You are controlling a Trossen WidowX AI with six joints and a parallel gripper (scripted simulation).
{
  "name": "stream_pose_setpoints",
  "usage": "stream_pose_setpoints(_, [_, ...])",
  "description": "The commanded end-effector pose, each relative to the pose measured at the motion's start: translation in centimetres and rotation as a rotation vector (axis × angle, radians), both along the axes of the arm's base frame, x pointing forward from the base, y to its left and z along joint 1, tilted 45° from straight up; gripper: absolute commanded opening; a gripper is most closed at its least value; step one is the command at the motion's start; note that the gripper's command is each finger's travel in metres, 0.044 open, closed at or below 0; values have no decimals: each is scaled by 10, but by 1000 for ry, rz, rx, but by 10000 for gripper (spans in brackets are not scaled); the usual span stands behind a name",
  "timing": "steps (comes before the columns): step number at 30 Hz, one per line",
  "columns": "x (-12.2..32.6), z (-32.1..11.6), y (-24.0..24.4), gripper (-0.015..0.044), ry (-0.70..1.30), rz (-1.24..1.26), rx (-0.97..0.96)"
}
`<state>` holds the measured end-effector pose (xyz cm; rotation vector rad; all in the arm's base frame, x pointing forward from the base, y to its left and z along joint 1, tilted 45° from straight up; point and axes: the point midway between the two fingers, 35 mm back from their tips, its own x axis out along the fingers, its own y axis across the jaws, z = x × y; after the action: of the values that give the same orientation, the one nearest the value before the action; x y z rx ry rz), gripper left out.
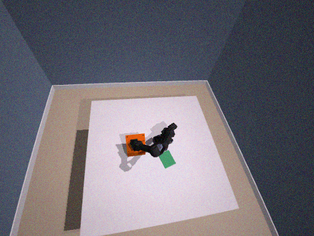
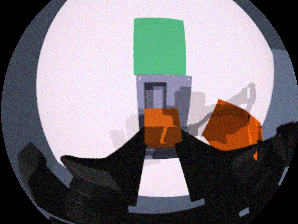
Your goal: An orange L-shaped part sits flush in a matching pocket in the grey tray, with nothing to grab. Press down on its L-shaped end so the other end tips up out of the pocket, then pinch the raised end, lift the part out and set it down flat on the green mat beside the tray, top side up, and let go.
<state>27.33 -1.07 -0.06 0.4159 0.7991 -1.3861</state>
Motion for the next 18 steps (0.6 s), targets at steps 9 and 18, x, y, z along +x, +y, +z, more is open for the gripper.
stream_pose_setpoints(9, [2,14,16,0,-7,0,11])
stream_pose_setpoints(18, [2,24,26,0,-7,0,11])
